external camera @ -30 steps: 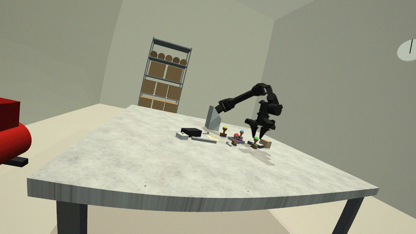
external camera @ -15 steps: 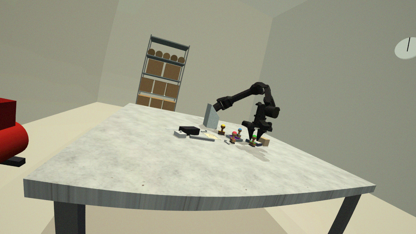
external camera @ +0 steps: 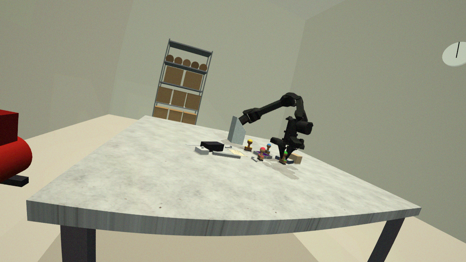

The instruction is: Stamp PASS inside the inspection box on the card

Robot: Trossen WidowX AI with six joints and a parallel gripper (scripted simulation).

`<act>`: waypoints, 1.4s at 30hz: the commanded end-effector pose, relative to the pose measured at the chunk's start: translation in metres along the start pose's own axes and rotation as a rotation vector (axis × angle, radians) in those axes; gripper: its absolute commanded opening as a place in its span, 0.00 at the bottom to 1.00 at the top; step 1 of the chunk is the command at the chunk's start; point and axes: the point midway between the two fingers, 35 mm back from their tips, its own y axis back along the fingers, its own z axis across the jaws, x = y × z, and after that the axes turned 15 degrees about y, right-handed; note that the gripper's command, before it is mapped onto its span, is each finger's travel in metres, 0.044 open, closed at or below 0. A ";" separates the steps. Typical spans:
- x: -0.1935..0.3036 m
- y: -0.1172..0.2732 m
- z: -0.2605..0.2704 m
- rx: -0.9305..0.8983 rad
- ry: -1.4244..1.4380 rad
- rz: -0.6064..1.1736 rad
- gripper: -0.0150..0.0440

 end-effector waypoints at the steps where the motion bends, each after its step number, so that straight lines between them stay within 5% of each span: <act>1: 0.000 0.000 0.000 0.000 0.001 0.000 0.43; 5: 0.000 0.000 0.000 0.000 0.001 0.000 0.39; 8: 0.000 0.001 0.000 0.000 0.001 0.000 0.25; 42: -0.001 0.017 -0.001 -0.003 0.001 0.001 0.25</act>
